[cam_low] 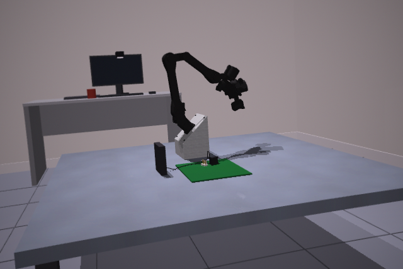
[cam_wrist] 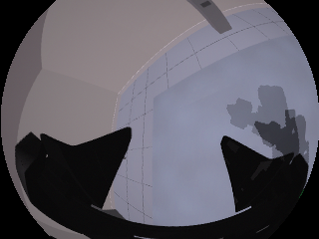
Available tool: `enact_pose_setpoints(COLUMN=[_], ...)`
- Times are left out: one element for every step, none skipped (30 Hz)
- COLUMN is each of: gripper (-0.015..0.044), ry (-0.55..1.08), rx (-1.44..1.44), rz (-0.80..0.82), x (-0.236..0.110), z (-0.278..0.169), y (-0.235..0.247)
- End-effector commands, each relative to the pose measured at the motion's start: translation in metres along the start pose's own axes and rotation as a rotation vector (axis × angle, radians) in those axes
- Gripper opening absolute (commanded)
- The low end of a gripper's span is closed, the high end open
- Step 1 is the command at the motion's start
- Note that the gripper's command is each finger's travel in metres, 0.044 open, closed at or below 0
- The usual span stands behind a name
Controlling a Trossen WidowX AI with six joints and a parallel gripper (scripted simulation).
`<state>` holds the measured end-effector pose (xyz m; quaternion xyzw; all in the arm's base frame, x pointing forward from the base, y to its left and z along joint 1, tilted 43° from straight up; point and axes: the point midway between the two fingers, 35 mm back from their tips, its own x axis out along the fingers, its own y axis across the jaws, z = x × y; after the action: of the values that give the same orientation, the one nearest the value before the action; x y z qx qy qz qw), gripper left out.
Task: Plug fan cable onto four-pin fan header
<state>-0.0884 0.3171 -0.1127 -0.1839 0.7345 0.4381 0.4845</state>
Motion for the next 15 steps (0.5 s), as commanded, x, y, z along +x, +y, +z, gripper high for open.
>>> enact_pose_setpoints(gripper=[0.0440, 0.0440, 0.0440, 0.0440, 0.0440, 0.0440, 0.0440, 0.0440, 0.0440, 0.0440, 0.0440, 0.0440, 0.0440, 0.0440, 0.0440], ry=[-0.087, -0.117, -0.145, -0.173, -0.200, -0.227, -0.253, -0.278, -0.302, -0.326, -0.350, -0.372, -0.394, -0.416, -0.436], rx=[0.193, 0.272, 0.352, 0.431, 0.510, 0.589, 0.669, 0.748, 0.826, 0.905, 0.984, 1.062, 1.139, 1.217, 1.293], rz=[-0.068, -0.094, -0.121, -0.146, -0.172, -0.197, -0.223, -0.248, -0.273, -0.297, -0.322, -0.348, -0.373, -0.398, -0.424], x=[-0.026, -0.036, -0.046, -0.057, -0.068, -0.079, -0.091, -0.103, -0.115, -0.127, -0.139, -0.151, -0.163, -0.175, -0.187], z=[0.033, 0.043, 0.052, 0.060, 0.066, 0.072, 0.076, 0.080, 0.082, 0.083, 0.083, 0.081, 0.079, 0.075, 0.070], y=[-0.028, -0.040, -0.053, -0.067, -0.081, -0.095, -0.109, -0.124, -0.138, -0.153, -0.167, -0.182, -0.196, -0.210, -0.223])
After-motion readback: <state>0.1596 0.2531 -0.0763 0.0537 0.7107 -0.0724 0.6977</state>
